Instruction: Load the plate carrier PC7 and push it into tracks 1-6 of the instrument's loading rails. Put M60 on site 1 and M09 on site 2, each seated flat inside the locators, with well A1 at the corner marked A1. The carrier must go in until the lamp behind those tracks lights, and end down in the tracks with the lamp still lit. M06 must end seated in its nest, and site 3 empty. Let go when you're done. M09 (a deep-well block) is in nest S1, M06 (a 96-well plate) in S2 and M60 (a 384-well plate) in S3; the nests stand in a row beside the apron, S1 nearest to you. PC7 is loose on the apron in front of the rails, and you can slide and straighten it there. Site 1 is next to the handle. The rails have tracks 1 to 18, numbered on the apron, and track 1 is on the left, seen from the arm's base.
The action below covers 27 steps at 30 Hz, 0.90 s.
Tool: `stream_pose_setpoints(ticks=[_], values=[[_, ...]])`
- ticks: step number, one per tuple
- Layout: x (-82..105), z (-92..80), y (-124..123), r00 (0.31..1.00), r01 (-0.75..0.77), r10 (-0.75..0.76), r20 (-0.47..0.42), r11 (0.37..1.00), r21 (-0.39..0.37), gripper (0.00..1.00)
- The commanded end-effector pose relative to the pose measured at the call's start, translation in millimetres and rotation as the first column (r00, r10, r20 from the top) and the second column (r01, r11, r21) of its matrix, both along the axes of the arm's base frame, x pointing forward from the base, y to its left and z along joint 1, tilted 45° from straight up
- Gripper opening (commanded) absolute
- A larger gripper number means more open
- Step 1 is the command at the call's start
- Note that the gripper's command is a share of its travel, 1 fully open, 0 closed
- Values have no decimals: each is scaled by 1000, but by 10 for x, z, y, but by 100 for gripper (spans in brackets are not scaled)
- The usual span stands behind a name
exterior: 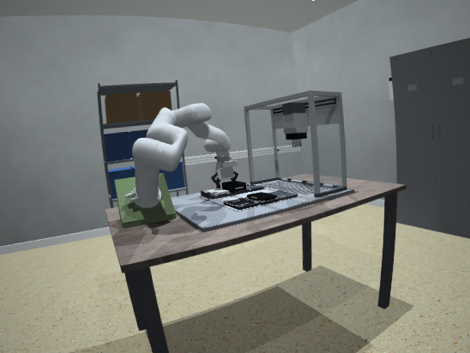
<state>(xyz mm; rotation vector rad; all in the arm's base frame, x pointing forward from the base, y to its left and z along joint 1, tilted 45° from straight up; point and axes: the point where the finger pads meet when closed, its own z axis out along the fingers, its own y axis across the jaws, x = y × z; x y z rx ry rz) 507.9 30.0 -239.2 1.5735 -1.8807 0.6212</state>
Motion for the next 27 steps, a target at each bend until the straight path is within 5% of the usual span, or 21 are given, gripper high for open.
stream_pose_setpoints(ticks=[1, 27], values=[[20, 29, 14, 1000, -4, 4, 4, 1000, 3, 100], [7, 106, -64, 1000, -4, 4, 4, 1000, 3, 100]])
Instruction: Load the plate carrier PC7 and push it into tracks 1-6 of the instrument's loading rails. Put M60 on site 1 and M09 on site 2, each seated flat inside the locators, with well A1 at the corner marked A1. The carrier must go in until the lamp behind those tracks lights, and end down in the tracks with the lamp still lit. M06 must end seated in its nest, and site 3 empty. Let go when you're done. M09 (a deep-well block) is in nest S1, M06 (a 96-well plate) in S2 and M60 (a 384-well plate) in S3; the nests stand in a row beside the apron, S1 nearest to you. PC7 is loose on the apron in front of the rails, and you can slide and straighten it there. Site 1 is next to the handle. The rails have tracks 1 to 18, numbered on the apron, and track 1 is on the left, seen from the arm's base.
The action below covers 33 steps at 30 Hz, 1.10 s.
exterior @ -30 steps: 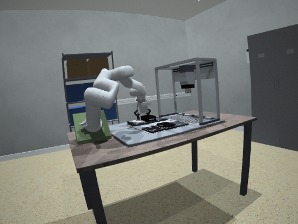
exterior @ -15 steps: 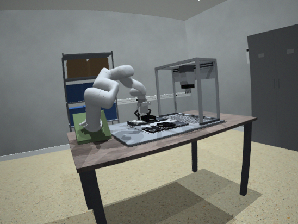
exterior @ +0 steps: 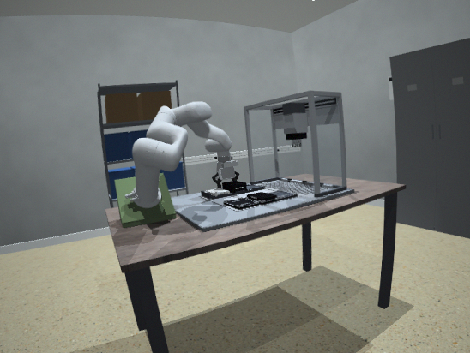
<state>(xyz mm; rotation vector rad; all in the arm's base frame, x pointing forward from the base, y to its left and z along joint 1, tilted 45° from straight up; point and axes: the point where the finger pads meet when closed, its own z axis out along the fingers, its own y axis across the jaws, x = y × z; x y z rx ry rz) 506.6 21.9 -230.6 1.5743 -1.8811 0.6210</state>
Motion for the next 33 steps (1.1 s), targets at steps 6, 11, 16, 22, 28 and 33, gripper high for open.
stream_pose_setpoints(ticks=[6, 11, 16, 22, 28, 33], values=[[17, 42, -4, 1000, -3, 3, 4, 1000, 3, 100], [14, 60, -22, 1000, -3, 3, 4, 1000, 3, 100], [12, 70, -32, 1000, -3, 3, 4, 1000, 3, 100], [9, 91, -54, 1000, -3, 3, 4, 1000, 3, 100], [5, 112, -75, 1000, -3, 3, 4, 1000, 3, 100], [3, 123, -85, 1000, -3, 3, 4, 1000, 3, 100]])
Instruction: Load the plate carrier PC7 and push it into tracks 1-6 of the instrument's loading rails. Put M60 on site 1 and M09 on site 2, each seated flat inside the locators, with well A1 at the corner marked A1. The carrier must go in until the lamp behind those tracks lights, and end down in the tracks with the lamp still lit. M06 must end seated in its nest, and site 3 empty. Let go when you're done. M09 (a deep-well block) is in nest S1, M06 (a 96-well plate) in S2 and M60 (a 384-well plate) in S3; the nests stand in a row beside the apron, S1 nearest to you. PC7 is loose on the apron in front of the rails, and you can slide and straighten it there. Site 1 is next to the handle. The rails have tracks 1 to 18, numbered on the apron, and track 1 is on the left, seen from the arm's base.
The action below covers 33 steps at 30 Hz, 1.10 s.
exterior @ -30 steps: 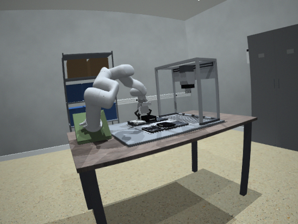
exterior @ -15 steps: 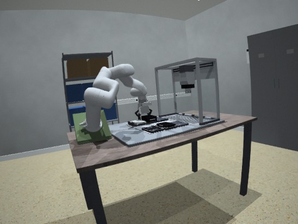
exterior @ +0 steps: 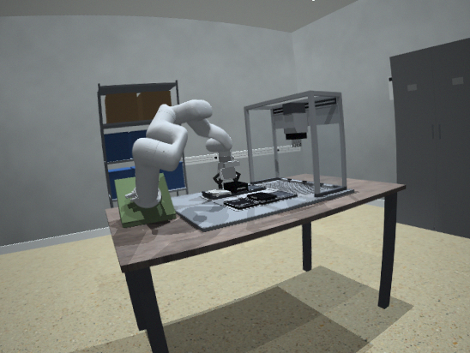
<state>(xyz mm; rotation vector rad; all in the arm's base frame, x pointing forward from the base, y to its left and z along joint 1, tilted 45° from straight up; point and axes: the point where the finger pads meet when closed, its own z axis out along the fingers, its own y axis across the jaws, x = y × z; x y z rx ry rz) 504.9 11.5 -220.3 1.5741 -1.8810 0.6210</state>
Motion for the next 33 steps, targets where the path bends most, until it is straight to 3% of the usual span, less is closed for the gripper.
stream_pose_setpoints(ticks=[1, 33], values=[[20, 23, 16, 1000, -4, 4, 4, 1000, 3, 100], [21, 14, 24, 1000, -4, 4, 4, 1000, 3, 100]])
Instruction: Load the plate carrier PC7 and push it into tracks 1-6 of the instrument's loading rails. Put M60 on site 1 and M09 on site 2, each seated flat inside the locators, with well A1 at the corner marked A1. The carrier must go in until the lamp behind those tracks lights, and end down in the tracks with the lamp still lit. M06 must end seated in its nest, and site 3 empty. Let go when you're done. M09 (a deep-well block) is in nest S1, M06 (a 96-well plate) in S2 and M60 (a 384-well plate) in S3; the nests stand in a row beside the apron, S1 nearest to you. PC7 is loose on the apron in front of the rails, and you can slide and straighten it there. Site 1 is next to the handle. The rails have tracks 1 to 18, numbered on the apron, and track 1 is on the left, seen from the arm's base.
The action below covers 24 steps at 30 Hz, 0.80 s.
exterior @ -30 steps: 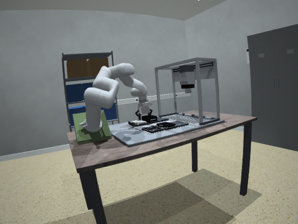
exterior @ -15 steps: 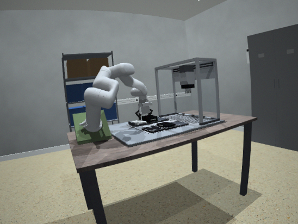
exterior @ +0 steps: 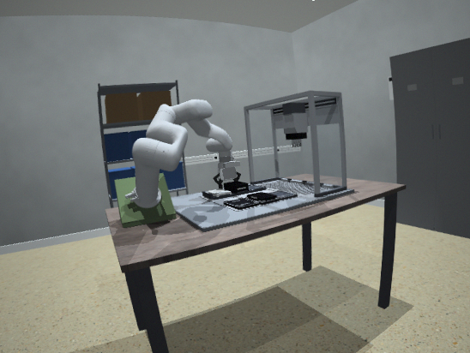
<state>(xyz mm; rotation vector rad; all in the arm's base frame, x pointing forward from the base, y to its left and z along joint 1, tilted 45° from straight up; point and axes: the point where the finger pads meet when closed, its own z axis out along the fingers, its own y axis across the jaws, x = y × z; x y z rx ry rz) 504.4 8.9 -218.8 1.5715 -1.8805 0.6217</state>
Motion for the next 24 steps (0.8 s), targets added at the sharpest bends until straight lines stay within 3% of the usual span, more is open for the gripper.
stream_pose_setpoints(ticks=[1, 24], values=[[26, 0, 50, 1000, -5, 5, 5, 1000, 5, 100], [42, -98, 148, 1000, -5, 5, 5, 1000, 5, 100]])
